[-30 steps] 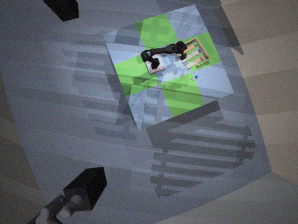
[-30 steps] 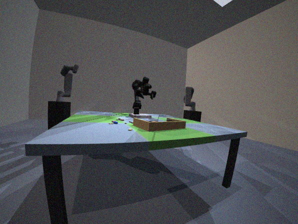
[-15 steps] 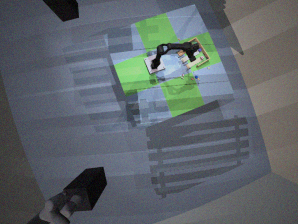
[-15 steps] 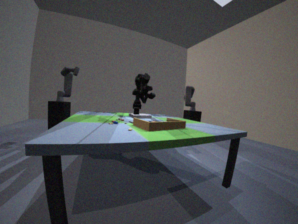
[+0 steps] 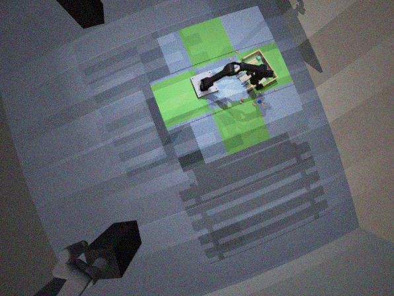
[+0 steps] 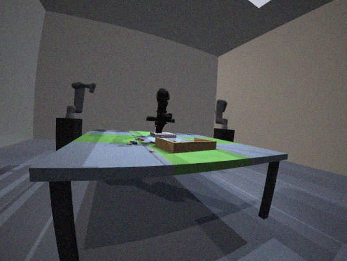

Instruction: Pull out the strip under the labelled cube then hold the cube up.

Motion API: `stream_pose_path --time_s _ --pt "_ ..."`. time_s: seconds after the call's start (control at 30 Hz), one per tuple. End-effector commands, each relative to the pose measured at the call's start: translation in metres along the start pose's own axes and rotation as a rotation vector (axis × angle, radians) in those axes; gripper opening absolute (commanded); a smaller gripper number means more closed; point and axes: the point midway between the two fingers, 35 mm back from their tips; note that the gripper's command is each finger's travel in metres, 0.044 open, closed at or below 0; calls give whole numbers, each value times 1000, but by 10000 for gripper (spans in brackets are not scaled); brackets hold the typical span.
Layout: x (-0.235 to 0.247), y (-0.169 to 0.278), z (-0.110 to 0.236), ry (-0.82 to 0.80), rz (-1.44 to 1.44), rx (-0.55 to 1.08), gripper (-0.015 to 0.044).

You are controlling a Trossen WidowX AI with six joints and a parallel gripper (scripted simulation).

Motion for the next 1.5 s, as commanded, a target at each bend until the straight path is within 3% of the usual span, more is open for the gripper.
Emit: stream_pose_path --time_s 0.0,1.47 --pt "0 -4 1 -4 13 -3 0" --pt "-5 -5 -66 -4 13 -3 0"
Point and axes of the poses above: the point midway between the two fingers, 35 mm back from their tips, its own z axis back along the fingers, its own x axis across the jaws, y = z × x, and after that the axes turned 13 degrees about -z, right-handed
